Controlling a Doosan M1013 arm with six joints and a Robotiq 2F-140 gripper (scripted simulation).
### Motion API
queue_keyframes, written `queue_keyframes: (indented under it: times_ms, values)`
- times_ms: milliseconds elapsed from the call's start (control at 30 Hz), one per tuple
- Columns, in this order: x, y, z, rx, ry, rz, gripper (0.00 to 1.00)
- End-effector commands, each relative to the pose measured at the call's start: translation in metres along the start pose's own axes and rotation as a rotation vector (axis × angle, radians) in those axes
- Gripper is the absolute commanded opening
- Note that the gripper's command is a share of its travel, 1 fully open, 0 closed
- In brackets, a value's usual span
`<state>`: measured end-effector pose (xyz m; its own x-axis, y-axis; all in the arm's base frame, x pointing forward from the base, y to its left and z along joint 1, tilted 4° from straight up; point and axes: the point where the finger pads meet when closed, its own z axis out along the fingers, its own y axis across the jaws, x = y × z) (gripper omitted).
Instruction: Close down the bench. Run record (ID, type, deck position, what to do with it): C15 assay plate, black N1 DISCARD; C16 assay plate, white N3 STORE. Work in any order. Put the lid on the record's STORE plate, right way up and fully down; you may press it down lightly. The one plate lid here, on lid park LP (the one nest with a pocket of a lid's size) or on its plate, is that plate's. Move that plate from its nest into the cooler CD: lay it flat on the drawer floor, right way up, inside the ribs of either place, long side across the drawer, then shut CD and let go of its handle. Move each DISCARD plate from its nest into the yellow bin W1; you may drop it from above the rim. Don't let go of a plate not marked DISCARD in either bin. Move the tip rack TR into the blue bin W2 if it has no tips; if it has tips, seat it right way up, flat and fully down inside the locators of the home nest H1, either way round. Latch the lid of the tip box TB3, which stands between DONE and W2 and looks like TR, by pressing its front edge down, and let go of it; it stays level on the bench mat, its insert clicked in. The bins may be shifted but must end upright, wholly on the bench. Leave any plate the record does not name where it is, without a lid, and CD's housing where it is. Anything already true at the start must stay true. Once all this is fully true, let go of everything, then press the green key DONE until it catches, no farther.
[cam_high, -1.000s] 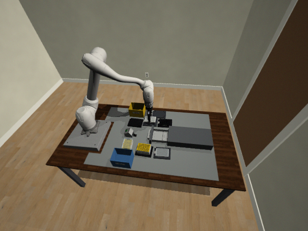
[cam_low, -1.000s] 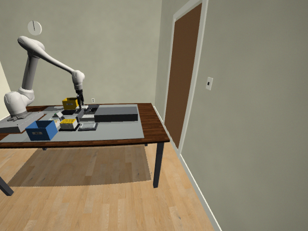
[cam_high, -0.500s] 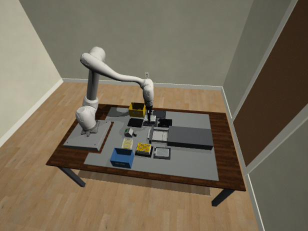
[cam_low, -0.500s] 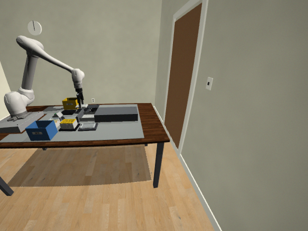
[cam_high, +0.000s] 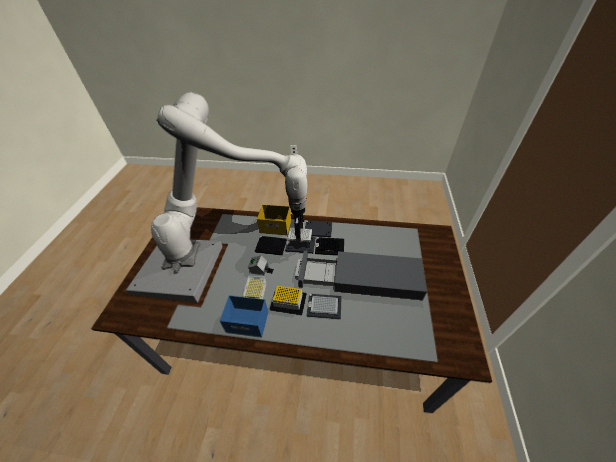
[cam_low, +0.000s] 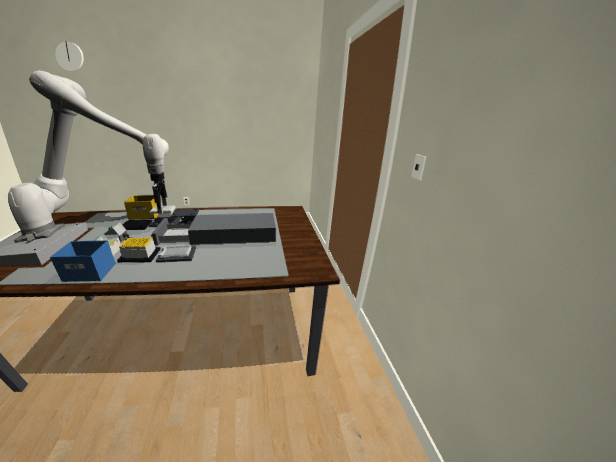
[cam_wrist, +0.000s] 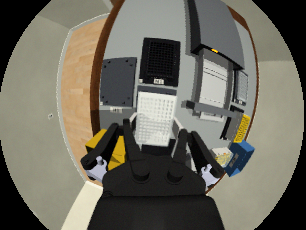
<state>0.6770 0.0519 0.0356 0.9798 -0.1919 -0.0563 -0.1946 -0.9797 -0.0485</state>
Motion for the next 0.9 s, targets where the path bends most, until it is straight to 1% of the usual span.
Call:
queue_keyframes:
  times_ms: [0, 867]
  values:
    - [0.000, 0.000, -0.003, 0.000, 0.000, 0.000, 0.00]
    - [0.000, 0.000, -0.035, 0.000, 0.000, 0.000, 0.00]
